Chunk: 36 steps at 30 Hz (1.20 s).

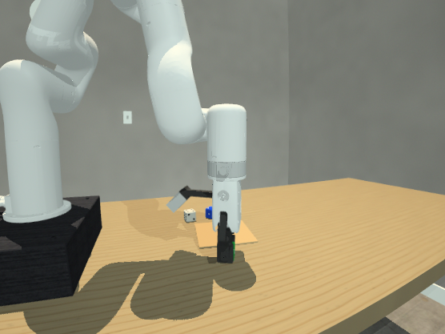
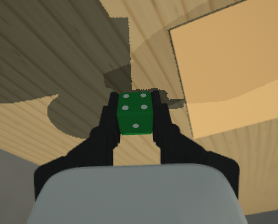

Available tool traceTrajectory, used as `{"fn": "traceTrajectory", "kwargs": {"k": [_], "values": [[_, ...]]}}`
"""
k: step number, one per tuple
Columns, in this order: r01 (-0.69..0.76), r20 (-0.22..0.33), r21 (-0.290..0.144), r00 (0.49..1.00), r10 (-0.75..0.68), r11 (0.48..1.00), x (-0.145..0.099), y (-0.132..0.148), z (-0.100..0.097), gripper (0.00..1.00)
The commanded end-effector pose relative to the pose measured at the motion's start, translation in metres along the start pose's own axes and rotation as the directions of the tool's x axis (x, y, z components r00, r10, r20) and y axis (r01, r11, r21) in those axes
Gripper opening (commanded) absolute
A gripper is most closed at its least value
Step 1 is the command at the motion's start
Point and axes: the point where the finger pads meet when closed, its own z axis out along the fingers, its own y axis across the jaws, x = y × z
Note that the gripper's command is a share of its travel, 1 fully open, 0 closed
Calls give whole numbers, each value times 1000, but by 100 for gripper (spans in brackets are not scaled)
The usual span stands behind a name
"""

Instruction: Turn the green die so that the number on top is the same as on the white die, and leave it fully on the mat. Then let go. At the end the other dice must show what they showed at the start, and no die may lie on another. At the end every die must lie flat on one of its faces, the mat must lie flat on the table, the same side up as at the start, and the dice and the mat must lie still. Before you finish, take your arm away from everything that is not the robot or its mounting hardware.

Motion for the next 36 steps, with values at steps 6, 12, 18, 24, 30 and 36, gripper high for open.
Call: {"fn": "traceTrajectory", "kwargs": {"k": [6, 12, 18, 24, 30, 36], "values": [[0, 3, 0, 1000, 0, 1000, -1, 0, -1, 27], [0, 3, -1, 1000, 0, 1000, -1, 0, -21, 27], [0, 3, -1, 1000, 0, 1000, -1, 1, -64, 27], [0, 3, -1, 1000, 0, 1000, -1, 1, -89, 27], [0, 3, -1, 1000, 0, 1000, -1, 2, -100, 27], [0, 3, -1, 1000, 0, 1000, -1, 2, -100, 27]]}}
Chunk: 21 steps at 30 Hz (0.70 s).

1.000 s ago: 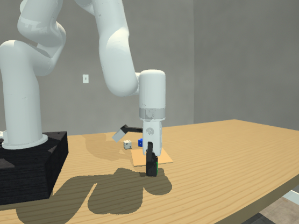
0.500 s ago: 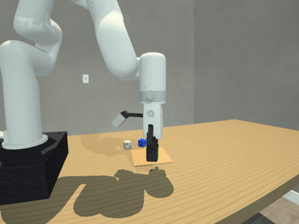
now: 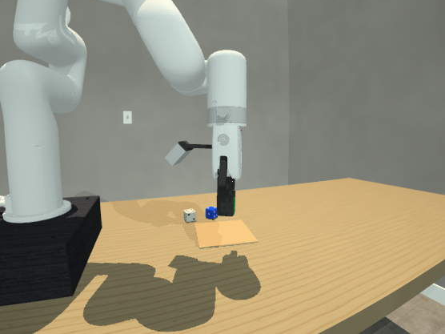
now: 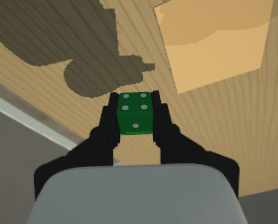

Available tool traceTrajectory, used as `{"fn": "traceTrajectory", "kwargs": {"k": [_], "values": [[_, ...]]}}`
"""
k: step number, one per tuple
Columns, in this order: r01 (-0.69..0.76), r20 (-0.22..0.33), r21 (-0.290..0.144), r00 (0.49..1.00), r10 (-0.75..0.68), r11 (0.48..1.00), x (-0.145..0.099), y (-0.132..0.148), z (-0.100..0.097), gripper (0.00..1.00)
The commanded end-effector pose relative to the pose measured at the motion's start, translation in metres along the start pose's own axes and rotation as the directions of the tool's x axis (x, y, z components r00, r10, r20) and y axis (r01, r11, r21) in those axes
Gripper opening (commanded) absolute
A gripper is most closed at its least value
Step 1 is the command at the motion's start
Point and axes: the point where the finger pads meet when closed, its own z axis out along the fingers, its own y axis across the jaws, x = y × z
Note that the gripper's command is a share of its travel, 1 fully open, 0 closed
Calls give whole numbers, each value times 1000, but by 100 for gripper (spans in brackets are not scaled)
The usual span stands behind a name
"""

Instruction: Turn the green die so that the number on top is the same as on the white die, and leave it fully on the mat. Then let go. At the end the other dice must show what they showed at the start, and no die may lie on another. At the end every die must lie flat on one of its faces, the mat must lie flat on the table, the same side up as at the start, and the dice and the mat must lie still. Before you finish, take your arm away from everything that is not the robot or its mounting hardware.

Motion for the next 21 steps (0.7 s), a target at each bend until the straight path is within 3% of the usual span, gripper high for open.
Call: {"fn": "traceTrajectory", "kwargs": {"k": [1, 10, 19, 21], "values": [[0, 3, -1, 1000, 0, 1000, -1, 0, -3, 27], [40, 3, 0, 999, -40, 999, -1, 2, -2, 27], [284, 3, 0, 959, -284, 959, -1, 10, -2, 27], [284, 3, 0, 959, -284, 959, -1, 10, -2, 27]]}}
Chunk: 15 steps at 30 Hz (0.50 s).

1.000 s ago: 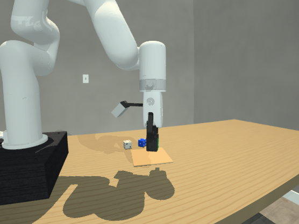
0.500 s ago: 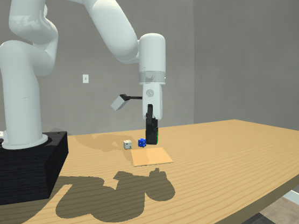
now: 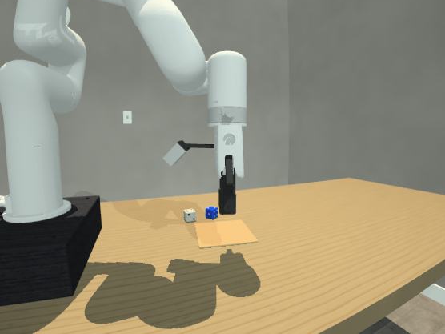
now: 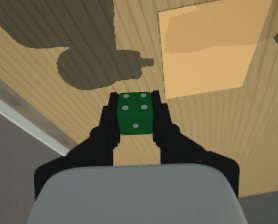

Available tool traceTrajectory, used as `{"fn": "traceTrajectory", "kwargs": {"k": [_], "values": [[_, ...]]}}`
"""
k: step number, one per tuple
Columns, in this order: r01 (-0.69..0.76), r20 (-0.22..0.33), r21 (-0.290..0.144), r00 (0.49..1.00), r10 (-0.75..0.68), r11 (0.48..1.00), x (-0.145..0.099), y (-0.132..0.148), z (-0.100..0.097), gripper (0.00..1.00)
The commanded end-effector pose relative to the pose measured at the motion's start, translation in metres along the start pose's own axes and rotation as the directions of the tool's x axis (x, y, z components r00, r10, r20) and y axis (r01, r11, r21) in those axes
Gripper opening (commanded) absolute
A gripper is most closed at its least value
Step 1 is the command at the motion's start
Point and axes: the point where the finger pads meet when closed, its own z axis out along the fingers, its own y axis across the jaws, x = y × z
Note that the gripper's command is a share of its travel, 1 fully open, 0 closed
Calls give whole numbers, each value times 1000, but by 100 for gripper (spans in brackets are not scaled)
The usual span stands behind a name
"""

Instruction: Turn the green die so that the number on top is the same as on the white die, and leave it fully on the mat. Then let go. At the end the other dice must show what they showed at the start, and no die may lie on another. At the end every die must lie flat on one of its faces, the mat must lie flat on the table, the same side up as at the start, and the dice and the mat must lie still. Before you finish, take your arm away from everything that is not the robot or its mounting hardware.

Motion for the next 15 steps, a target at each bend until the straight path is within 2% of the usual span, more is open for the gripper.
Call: {"fn": "traceTrajectory", "kwargs": {"k": [1, 3, 8, 15], "values": [[116, 3, 0, 993, -116, 993, -2, 4, -1, 27], [217, 3, 1, 976, -217, 976, -3, 7, 0, 27], [329, 3, 1, 944, -329, 944, -3, 11, 0, 27], [511, 2, 1, 860, -511, 860, -4, 17, 0, 27]]}}
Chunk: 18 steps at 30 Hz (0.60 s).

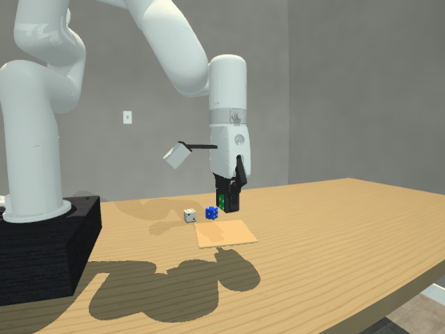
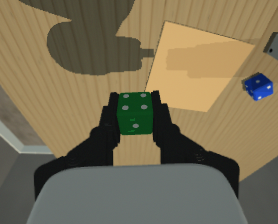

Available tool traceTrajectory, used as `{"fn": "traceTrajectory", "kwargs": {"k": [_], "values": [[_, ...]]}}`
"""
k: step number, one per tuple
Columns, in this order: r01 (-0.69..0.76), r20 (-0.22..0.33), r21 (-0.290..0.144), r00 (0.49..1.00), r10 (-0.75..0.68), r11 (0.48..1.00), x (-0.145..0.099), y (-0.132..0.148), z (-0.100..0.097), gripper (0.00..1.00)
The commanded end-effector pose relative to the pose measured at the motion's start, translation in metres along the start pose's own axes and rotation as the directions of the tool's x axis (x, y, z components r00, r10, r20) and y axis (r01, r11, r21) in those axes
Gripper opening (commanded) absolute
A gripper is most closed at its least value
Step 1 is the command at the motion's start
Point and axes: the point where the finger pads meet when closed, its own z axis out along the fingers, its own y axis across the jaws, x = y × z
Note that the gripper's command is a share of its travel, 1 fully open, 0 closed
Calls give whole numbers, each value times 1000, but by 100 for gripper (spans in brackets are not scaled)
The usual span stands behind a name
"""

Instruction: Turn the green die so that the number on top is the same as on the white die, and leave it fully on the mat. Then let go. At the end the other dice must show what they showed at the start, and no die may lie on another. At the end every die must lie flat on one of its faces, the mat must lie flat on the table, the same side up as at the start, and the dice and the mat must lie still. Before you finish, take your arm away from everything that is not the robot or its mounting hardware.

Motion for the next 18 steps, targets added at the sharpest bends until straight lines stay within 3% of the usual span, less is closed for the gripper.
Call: {"fn": "traceTrajectory", "kwargs": {"k": [1, 9, 18], "values": [[144, 3, 2, 990, -144, 990, -4, 3, -1, 27], [365, 3, 2, 931, -365, 931, -8, 10, 0, 27], [567, 2, 2, 824, -567, 824, -12, 17, 1, 27]]}}
